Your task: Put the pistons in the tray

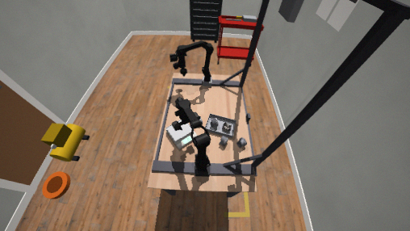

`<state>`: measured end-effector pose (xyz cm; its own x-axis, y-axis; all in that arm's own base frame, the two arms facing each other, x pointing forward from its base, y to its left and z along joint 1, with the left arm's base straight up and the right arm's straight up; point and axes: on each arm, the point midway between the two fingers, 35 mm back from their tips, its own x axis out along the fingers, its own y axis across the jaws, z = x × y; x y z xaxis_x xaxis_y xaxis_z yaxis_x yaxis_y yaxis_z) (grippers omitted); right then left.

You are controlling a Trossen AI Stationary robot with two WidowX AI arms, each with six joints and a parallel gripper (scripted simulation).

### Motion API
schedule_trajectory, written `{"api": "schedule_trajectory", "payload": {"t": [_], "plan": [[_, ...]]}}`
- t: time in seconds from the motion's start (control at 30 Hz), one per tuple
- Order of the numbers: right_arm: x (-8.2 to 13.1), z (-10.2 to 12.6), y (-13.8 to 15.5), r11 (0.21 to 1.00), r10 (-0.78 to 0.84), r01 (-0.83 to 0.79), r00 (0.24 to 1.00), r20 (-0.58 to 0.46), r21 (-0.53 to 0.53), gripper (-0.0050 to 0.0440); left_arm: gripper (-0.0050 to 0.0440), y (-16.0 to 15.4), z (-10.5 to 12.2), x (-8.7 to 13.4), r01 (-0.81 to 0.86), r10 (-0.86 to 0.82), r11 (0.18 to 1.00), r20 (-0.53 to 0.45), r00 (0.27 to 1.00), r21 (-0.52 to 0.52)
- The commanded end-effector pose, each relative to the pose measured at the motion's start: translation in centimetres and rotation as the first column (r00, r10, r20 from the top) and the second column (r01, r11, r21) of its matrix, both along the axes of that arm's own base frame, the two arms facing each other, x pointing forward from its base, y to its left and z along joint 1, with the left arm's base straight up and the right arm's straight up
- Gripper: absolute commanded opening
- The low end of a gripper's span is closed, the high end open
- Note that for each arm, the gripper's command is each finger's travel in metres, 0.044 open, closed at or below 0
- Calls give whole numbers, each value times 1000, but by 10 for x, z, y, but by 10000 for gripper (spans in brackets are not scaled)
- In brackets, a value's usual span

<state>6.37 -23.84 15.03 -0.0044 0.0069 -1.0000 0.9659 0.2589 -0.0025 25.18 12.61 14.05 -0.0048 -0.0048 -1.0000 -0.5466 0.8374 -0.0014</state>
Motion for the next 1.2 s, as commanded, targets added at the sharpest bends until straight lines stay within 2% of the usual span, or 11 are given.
{"api": "schedule_trajectory", "payload": {"t": [0.0, 0.27, 1.17], "plan": [[1, 8, -5, 1000, -1, 1, 1000, 11, -30, 400, 378, 24, 9, -1, 0, -1, 1000, 32, 999, 14], [1, 8, -5, 1000, -1, 1, 1000, 11, -30, 400, 378, 38, 8, -5, 3, -3, 1000, 32, 999, 15], [1, 8, -5, 1000, -1, 1, 1000, 11, -30, 400, 378, 33, 6, -7, 1, -1, 1000, 26, 1000, 20]]}}
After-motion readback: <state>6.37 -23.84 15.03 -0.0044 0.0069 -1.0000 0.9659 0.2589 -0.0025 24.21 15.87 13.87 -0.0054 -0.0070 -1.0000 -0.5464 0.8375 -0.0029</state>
